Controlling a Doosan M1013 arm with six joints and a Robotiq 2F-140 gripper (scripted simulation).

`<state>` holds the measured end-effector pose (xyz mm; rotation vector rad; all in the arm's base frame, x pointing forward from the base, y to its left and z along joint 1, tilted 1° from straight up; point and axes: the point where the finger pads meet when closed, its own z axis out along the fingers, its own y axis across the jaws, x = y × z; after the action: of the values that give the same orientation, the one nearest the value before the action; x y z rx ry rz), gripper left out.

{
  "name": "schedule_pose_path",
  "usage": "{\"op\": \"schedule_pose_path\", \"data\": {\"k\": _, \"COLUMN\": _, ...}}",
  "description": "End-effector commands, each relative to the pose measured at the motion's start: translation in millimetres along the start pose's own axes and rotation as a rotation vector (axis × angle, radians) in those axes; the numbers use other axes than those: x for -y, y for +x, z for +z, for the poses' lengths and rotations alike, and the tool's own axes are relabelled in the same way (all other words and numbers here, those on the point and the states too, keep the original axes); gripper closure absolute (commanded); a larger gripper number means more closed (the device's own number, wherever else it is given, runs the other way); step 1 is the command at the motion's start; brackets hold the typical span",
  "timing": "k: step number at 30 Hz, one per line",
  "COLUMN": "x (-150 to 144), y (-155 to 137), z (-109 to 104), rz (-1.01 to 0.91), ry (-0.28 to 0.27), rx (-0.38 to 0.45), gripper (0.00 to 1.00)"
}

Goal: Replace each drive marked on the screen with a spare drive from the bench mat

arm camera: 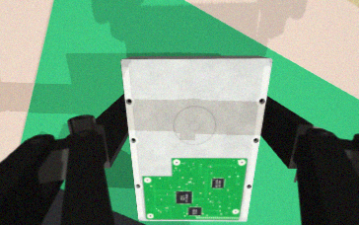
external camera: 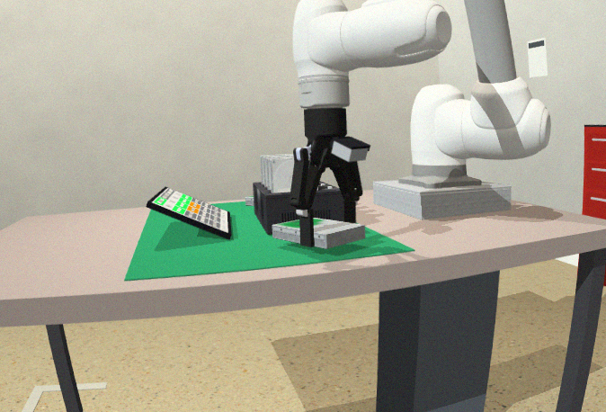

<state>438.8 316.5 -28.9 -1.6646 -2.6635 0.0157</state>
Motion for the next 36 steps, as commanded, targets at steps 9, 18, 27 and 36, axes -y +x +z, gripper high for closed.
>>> {"op": "schedule_pose_path", "data": {"k": 9, "x": -0.4, "y": 0.2, "z": -17.9, "rz": 0.000, "ry": -0.001, "rx": 0.000, "gripper": 0.90}}
{"op": "schedule_pose_path", "data": {"k": 18, "x": -0.4, "y": 0.2, "z": -42.1, "rz": 0.000, "ry": -0.001, "rx": 0.000, "gripper": 0.90}}
{"op": "schedule_pose_path", "data": {"k": 27, "x": -0.4, "y": 0.2, "z": -65.3, "rz": 0.000, "ry": -0.001, "rx": 0.000, "gripper": 0.90}}
{"op": "schedule_pose_path", "data": {"k": 36, "x": -0.3, "y": 0.2, "z": -100.2, "rz": 0.000, "ry": -0.001, "rx": 0.000, "gripper": 0.90}}
